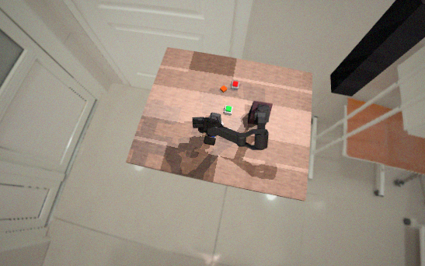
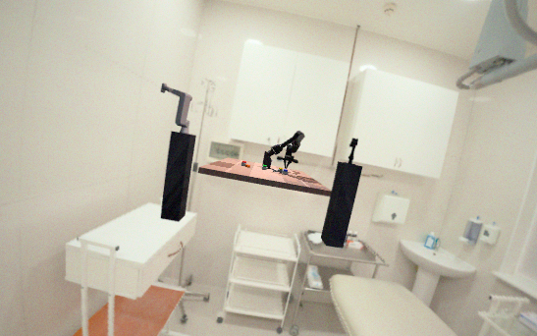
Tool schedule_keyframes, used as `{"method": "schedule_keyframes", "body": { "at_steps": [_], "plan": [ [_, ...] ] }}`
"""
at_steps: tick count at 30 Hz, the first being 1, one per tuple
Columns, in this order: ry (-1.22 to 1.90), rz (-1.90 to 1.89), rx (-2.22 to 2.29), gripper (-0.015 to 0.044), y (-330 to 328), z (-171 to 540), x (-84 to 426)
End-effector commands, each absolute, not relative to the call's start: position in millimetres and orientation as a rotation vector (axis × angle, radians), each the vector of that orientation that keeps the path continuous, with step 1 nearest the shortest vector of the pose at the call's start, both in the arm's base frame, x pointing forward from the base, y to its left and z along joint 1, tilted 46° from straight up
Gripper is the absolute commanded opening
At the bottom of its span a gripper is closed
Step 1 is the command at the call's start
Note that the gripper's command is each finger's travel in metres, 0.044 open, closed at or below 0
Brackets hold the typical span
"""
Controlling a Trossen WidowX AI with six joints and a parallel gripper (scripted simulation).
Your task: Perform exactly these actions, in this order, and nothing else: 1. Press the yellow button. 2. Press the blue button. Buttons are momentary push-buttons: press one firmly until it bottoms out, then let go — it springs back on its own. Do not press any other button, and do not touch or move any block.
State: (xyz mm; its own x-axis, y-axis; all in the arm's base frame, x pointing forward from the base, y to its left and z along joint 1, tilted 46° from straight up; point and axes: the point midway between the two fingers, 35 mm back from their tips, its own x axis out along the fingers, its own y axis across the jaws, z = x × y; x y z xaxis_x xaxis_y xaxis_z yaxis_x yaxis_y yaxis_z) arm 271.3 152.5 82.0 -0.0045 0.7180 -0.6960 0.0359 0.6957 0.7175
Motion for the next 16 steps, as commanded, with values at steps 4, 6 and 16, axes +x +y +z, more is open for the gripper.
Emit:
{"method": "schedule_keyframes", "body": {
  "at_steps": [4, 6, 16],
  "plan": [
    [1.482, 0.606, 0.653, 0.0046, 138.3, 99.3, 272.6],
    [1.482, 0.605, 0.652, 0.0099, 129.4, 119.5, 266.3],
    [1.483, 0.605, 0.652, 0.0335, 113.6, 158.3, 248.5]
  ]
}}
